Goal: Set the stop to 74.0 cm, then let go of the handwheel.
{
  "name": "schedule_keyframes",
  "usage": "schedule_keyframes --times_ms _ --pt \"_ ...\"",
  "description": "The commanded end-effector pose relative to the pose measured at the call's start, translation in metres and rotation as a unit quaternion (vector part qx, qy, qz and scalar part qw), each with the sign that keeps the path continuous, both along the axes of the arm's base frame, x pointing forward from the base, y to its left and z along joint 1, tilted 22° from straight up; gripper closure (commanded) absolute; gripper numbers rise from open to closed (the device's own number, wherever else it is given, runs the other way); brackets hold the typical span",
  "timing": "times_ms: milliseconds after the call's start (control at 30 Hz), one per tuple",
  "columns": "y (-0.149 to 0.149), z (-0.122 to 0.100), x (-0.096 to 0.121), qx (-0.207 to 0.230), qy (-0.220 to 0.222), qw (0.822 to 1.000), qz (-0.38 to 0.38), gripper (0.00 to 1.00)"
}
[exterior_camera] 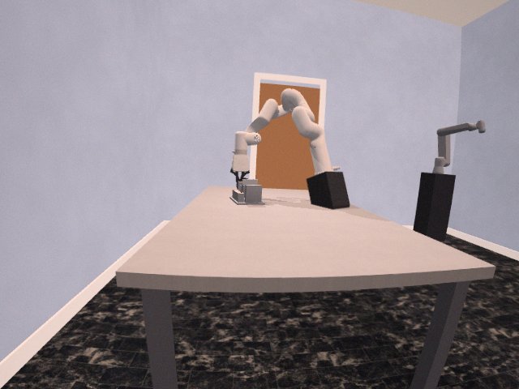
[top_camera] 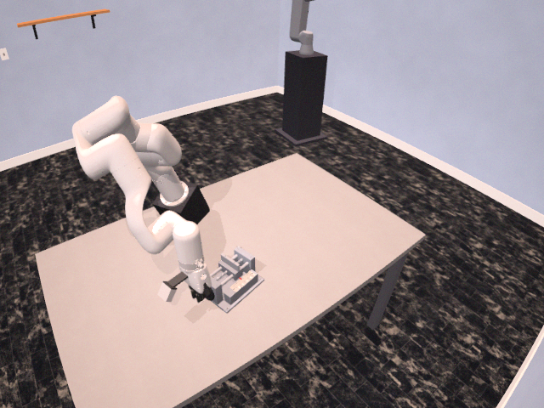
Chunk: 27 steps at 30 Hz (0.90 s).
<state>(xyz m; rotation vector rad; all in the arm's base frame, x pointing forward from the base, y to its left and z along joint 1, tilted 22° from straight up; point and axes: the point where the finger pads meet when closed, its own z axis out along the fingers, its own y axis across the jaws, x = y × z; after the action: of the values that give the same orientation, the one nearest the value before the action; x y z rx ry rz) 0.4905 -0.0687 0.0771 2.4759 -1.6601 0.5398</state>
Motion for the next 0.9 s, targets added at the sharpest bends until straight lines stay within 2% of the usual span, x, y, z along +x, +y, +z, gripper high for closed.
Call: schedule_keyframes --times_ms 0,867 --pt "0.0001 -0.0002 0.001 0.0 0.0 1.0 0.0 0.94" --pt "0.0006 -0.0024 0.0046 0.0 0.0 1.0 0.0 0.94"
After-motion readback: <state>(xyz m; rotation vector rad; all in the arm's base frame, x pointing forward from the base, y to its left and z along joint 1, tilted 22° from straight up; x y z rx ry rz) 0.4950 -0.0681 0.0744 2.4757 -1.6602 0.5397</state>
